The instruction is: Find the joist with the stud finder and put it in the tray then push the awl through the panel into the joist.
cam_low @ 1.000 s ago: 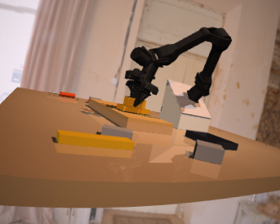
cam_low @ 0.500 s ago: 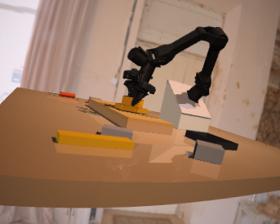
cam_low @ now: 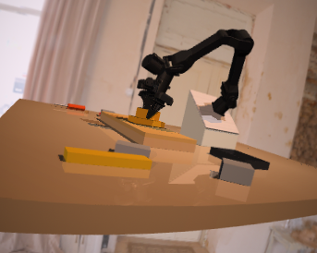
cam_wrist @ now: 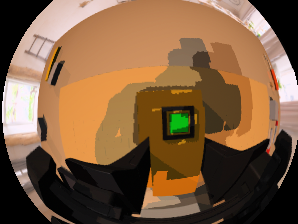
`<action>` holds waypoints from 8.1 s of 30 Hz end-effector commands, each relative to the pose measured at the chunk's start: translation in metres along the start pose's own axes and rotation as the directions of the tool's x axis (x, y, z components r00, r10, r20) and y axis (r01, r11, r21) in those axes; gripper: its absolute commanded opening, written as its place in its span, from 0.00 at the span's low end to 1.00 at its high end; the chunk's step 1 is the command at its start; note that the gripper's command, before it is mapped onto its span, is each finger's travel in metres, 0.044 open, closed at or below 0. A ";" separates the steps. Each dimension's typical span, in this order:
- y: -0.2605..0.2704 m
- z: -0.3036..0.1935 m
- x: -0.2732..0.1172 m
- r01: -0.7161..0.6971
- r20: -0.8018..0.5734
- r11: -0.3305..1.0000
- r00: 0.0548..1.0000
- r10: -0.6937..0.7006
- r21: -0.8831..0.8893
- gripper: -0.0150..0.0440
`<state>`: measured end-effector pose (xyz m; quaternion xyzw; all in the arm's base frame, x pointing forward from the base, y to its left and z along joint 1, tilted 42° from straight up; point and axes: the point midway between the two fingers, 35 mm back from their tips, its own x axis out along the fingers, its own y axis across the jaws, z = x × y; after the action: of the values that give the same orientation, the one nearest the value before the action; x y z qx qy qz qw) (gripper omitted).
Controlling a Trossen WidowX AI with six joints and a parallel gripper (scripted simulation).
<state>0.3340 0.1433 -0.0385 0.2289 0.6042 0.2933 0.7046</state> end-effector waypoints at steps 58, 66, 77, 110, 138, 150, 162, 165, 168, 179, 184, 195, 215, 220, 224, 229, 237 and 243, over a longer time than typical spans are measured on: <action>-0.092 0.000 -0.002 0.015 0.003 1.000 1.000 -0.015 0.003 0.25; -0.104 0.000 -0.002 0.015 0.003 1.000 1.000 -0.015 0.003 0.25; -0.120 0.000 -0.003 0.016 0.003 1.000 1.000 -0.016 0.003 0.25; -0.167 0.000 -0.004 0.019 0.004 1.000 1.000 -0.019 0.001 0.25; -0.208 0.000 -0.006 0.022 0.005 1.000 1.000 -0.022 0.000 0.25; -0.225 0.000 -0.007 0.023 0.005 1.000 1.000 -0.023 -0.001 0.25; -0.231 0.001 -0.006 0.016 0.006 1.000 1.000 -0.016 -0.001 0.25; -0.231 0.001 -0.006 0.016 0.006 1.000 1.000 -0.016 -0.001 0.25; -0.231 0.001 -0.006 0.016 0.006 1.000 1.000 -0.016 -0.001 0.25; -0.236 0.021 -0.068 0.026 0.006 1.000 1.000 -0.026 -0.001 0.25; -0.235 0.027 -0.103 0.029 0.005 1.000 1.000 -0.029 -0.001 0.25; -0.197 0.045 -0.103 0.039 -0.006 0.995 0.999 -0.039 -0.094 0.25; -0.045 0.073 -0.090 0.028 -0.029 0.903 0.999 -0.045 -0.429 0.25; -0.006 0.070 -0.086 0.015 -0.033 0.862 0.999 -0.037 -0.507 0.25; 0.024 0.064 -0.084 0.001 -0.037 0.824 0.999 -0.027 -0.566 0.25; 0.062 0.054 -0.081 -0.018 -0.043 0.772 0.999 -0.012 -0.636 0.25; 0.118 0.031 -0.079 -0.054 -0.057 0.676 0.998 0.019 -0.735 0.25; 0.156 0.008 -0.079 -0.085 -0.071 0.595 0.996 0.048 -0.799 0.25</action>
<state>0.3238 0.1929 0.1135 -0.0862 0.4312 0.5517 0.7087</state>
